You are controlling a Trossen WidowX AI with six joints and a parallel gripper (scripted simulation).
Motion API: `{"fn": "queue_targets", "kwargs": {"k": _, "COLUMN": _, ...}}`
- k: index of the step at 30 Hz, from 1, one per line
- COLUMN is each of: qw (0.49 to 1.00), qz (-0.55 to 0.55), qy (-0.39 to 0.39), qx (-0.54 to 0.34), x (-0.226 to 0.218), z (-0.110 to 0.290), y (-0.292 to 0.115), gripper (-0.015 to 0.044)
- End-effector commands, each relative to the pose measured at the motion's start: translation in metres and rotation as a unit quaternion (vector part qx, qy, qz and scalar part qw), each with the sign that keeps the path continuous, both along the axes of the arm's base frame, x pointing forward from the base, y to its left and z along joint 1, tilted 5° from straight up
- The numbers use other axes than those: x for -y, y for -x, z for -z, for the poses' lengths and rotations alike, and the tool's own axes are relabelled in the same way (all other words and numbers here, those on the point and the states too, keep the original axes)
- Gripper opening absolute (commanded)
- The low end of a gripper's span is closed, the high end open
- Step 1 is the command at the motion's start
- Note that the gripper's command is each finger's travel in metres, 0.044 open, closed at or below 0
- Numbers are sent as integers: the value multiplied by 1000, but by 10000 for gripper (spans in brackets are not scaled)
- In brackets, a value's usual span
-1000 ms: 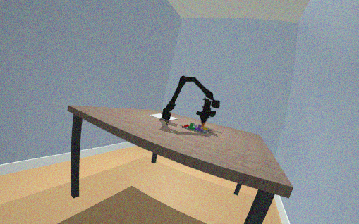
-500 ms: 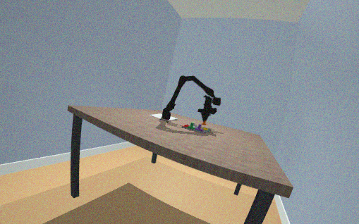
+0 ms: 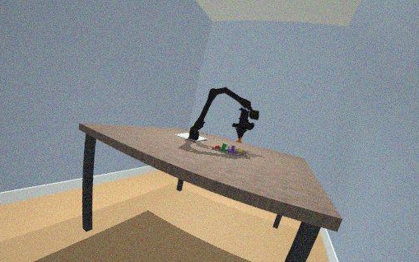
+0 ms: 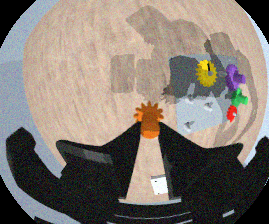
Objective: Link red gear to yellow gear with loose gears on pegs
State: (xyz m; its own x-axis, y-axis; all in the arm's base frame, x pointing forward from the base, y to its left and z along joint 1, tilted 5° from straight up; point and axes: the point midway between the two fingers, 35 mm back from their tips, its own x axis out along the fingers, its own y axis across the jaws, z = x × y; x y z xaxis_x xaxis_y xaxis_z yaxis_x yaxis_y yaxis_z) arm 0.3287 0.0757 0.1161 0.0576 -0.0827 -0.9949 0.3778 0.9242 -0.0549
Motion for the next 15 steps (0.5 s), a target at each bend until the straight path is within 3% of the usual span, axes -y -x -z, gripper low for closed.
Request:
{"fn": "queue_targets", "kwargs": {"k": 1, "qw": 1000, "qz": 4, "qy": -3, "qx": 4, "x": -2, "z": -10, "y": -2, "gripper": 0}}
{"fn": "queue_targets", "kwargs": {"k": 15, "qw": 1000, "qz": 10, "qy": -4, "qx": 0, "x": -4, "z": -37, "y": 1, "gripper": 0}}
